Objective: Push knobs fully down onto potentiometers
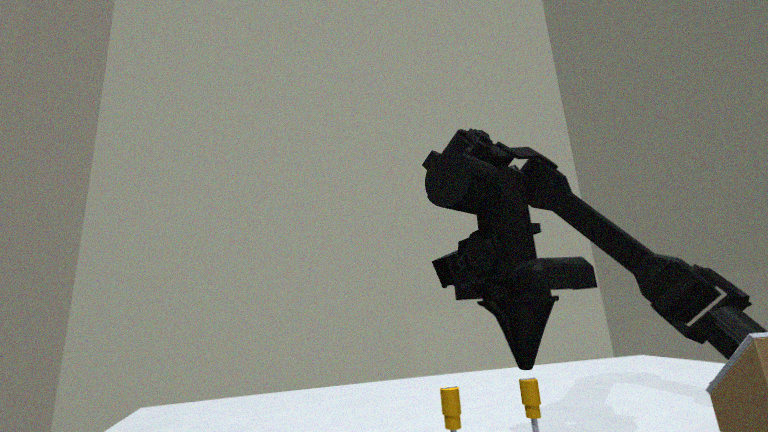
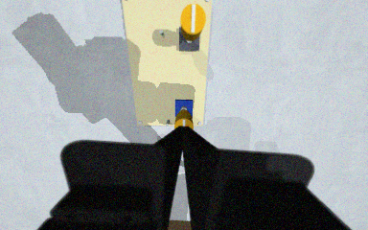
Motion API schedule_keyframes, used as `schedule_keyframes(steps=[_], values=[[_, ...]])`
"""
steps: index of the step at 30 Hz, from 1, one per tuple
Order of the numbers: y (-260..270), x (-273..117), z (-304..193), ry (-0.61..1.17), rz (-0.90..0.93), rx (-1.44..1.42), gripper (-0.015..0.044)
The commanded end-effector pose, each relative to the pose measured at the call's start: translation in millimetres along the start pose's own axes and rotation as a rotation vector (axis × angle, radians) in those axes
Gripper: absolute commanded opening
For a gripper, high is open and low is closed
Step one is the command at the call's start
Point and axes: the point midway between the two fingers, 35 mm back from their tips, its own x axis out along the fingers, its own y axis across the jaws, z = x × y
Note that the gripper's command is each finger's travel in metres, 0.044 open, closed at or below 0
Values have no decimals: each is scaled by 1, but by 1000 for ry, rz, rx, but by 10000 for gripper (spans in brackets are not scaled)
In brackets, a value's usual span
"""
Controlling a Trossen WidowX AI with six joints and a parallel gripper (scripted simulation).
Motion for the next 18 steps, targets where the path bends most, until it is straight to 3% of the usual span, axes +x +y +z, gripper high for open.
schedule_keyframes(steps=[1, 18], values=[[0, 5, -1, 1, -5, -6, 0], [0, 7, -1, 1, -5, -6, 0]])
